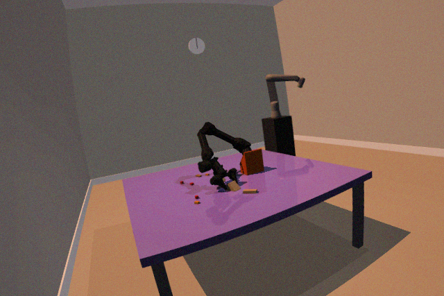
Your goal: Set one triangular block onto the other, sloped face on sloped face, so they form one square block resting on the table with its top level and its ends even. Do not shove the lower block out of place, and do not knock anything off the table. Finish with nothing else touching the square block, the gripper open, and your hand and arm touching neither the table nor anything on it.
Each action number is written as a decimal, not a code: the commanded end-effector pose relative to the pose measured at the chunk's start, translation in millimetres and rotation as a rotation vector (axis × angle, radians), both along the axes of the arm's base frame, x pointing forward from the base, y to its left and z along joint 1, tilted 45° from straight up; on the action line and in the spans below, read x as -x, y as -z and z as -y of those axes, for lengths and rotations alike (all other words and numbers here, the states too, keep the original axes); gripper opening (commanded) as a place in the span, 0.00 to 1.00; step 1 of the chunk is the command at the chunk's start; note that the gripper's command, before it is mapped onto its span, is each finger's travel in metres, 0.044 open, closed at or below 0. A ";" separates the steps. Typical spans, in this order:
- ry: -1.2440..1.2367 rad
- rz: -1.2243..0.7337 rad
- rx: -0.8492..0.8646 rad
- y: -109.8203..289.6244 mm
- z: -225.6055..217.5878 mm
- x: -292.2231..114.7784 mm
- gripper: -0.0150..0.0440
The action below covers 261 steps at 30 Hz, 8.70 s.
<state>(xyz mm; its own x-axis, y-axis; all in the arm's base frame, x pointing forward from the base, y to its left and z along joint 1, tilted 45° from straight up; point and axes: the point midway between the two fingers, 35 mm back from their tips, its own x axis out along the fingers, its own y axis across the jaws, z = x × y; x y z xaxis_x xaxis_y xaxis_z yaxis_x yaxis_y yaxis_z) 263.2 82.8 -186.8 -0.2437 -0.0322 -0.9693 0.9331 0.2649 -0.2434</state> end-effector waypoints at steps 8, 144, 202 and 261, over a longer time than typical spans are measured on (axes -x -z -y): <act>0.005 -0.004 -0.002 1.8 -0.3 1.2 1.00; -0.791 -0.070 0.608 -204.7 -0.1 69.4 0.25; -0.790 -0.072 0.622 -156.9 79.5 36.7 0.25; -0.792 -0.073 0.624 -145.5 97.4 30.2 0.25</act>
<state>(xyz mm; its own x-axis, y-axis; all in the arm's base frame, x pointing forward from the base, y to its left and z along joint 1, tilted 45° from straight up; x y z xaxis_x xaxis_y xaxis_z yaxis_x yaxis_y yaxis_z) 233.1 -13.7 -40.6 0.0090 -0.7040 -0.7102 0.5261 0.6073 -0.5954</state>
